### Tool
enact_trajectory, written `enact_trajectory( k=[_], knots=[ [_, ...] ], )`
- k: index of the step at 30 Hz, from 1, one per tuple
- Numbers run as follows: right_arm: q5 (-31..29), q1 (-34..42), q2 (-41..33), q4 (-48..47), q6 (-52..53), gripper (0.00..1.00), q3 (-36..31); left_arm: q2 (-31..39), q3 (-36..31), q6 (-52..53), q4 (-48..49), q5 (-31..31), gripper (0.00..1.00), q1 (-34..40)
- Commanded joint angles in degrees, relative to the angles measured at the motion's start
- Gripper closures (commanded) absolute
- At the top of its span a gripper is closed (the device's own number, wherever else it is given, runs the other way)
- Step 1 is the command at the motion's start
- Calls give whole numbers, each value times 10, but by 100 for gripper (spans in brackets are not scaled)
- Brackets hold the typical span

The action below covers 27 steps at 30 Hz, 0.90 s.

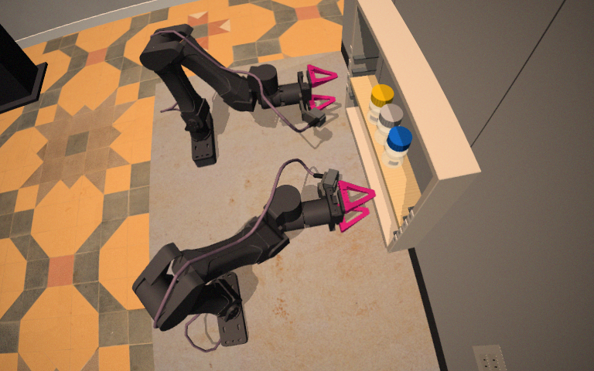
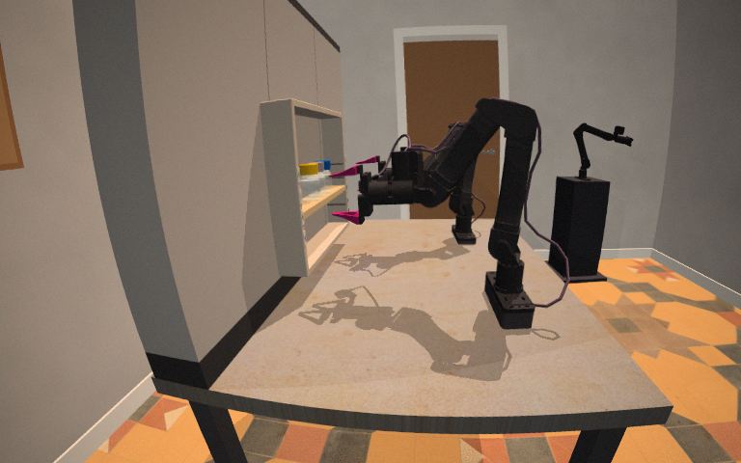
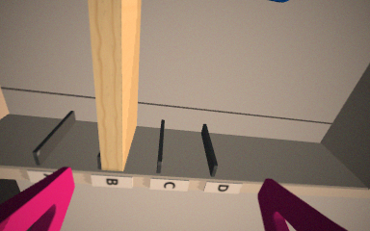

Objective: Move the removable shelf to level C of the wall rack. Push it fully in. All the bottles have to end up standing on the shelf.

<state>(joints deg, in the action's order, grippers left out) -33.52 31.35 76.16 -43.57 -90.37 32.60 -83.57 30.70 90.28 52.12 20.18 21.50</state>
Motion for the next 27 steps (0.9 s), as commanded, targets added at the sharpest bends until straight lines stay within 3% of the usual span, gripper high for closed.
enact_trajectory(
  k=[1, 27],
  knots=[
    [-8, 9, 15, -24, 4, 0, -11, -11, -9, -3, 26, 8, 0, 9],
    [-22, 23, 85, -102, 4, 0, -18, -83, -12, -3, 102, 28, 0, 28]
  ],
)
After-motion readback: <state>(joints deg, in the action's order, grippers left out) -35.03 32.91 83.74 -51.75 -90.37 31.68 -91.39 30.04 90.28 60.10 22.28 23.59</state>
